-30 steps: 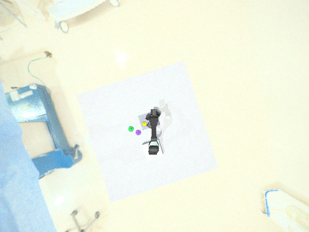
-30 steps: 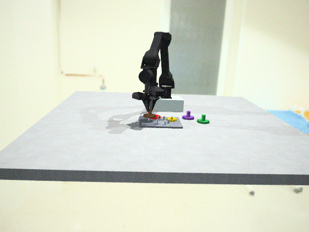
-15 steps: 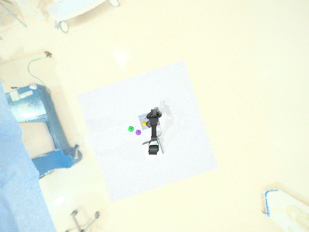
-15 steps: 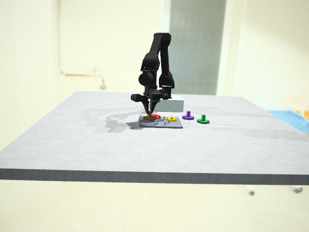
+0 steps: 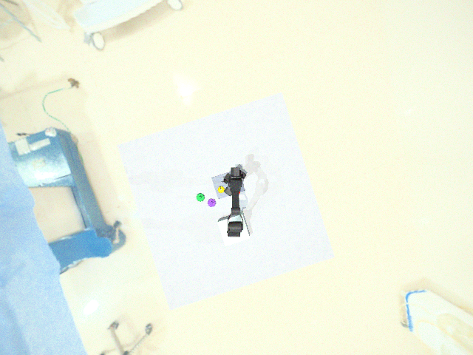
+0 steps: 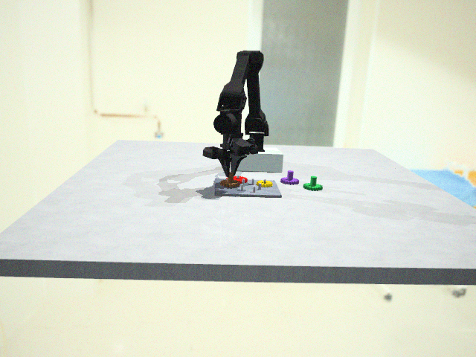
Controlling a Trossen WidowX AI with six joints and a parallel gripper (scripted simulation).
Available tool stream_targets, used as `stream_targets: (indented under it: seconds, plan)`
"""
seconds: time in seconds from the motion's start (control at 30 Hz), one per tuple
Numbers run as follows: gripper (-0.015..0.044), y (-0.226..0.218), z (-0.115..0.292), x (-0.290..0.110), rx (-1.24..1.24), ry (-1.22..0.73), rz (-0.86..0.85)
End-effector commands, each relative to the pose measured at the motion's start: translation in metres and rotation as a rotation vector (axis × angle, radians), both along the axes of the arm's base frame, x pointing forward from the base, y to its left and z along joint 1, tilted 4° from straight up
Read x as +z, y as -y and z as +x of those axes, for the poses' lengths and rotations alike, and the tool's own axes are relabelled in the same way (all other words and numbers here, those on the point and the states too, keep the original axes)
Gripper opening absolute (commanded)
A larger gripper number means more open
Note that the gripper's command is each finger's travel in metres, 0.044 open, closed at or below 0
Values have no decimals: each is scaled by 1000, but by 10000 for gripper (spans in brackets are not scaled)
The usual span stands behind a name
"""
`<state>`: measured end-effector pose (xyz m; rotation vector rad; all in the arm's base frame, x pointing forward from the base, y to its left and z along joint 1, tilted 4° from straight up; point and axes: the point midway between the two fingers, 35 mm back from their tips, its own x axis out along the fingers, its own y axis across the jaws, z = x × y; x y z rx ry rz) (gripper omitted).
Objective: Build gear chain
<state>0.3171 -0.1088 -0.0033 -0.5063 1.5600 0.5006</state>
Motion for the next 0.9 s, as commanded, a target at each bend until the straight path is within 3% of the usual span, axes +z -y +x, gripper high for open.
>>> stream_targets:
  seconds: [0.0,0.13,0.33,0.77,0.87]
  plan:
    - [0,0,0,-1,71,-1,2]
    - [0,1,0,-2,114,-2,4]
    - [140,1,0,0,48,0,1]
    - [140,-1,3,47,-36,1,-3]
    - [219,-18,3,39,-118,4,-4]
